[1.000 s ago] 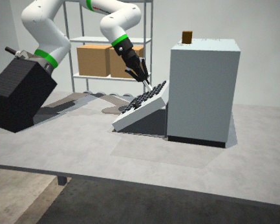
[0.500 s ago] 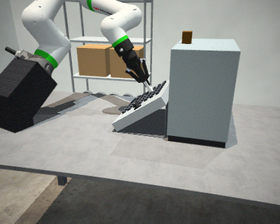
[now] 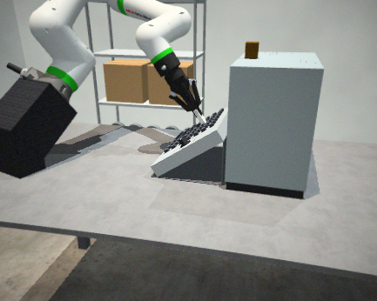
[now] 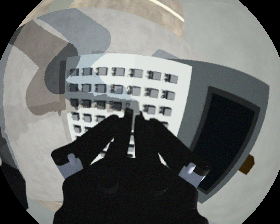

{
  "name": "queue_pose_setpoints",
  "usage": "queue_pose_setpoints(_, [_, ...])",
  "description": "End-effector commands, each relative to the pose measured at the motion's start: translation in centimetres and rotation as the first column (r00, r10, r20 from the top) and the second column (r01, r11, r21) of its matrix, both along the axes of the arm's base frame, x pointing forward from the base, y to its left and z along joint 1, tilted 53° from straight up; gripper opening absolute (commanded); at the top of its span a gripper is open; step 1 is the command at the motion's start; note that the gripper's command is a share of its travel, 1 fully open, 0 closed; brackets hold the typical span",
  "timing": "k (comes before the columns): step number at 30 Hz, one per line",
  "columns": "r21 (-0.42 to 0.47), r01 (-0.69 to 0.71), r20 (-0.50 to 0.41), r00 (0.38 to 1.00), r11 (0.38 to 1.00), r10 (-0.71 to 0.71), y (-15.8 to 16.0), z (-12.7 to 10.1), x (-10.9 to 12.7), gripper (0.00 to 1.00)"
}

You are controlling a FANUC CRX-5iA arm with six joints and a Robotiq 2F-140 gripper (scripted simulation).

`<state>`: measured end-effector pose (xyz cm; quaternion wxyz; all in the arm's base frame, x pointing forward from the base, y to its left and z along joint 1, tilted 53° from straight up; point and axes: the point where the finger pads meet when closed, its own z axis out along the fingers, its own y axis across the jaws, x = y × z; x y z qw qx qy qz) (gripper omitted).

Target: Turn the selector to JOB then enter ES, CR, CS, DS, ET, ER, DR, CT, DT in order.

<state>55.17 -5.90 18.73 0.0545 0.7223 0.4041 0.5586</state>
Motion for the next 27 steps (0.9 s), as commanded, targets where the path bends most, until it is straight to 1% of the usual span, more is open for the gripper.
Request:
queue_pose_setpoints(1, [0.000,0.001,0.000,1.000,1.000,-0.001,-0.02,0.00,0.02,0.00])
queue_pose_setpoints(18, [0.000,0.001,0.000,1.000,1.000,-0.001,-0.04,0.02,-0.02,0.00])
queue_pose_setpoints(27, [0.000,0.001,0.000,1.000,1.000,-0.001,-0.26,0.23,-0.52,0.00])
